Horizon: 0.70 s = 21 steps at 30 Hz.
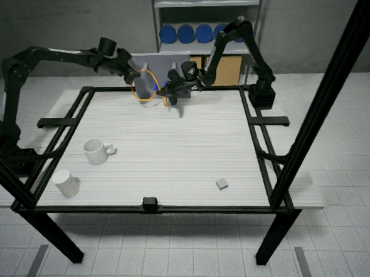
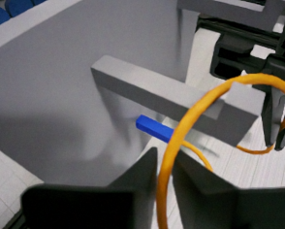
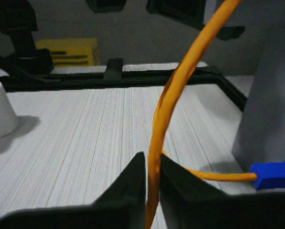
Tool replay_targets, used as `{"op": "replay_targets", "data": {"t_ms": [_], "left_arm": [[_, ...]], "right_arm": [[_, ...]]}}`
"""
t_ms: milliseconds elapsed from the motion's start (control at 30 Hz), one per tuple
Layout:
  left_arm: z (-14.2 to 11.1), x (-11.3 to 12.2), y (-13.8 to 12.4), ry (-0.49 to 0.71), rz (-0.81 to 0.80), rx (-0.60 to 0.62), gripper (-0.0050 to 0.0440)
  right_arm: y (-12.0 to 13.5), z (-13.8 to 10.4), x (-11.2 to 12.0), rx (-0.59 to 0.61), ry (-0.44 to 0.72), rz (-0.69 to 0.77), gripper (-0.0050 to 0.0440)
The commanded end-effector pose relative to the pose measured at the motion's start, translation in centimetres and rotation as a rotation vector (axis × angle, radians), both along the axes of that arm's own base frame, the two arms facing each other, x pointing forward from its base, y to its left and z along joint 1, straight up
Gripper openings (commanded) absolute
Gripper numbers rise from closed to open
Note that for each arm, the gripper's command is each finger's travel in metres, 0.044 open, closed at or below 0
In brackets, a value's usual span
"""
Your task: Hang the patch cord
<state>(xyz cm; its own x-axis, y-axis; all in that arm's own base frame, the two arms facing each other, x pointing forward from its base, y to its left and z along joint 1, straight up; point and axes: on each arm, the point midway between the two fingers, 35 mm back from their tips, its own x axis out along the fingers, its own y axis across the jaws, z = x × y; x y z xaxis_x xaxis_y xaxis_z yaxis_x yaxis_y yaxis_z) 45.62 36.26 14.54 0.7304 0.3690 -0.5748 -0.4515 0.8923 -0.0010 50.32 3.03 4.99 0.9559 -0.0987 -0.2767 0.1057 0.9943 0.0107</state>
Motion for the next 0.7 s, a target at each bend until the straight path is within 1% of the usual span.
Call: {"op": "replay_targets", "data": {"t_ms": [0,667], "left_arm": [[1.64,0.05,0.07,-0.025,-0.002,0.023,0.0040],[1.64,0.05,0.07,-0.025,-0.002,0.023,0.0040]], "right_arm": [[0.12,1.56,0.59,0.007,-0.034,-0.006,0.0025],[0.25,1.23,0.79,0.020,-0.016,-0.015,0.0025]]}}
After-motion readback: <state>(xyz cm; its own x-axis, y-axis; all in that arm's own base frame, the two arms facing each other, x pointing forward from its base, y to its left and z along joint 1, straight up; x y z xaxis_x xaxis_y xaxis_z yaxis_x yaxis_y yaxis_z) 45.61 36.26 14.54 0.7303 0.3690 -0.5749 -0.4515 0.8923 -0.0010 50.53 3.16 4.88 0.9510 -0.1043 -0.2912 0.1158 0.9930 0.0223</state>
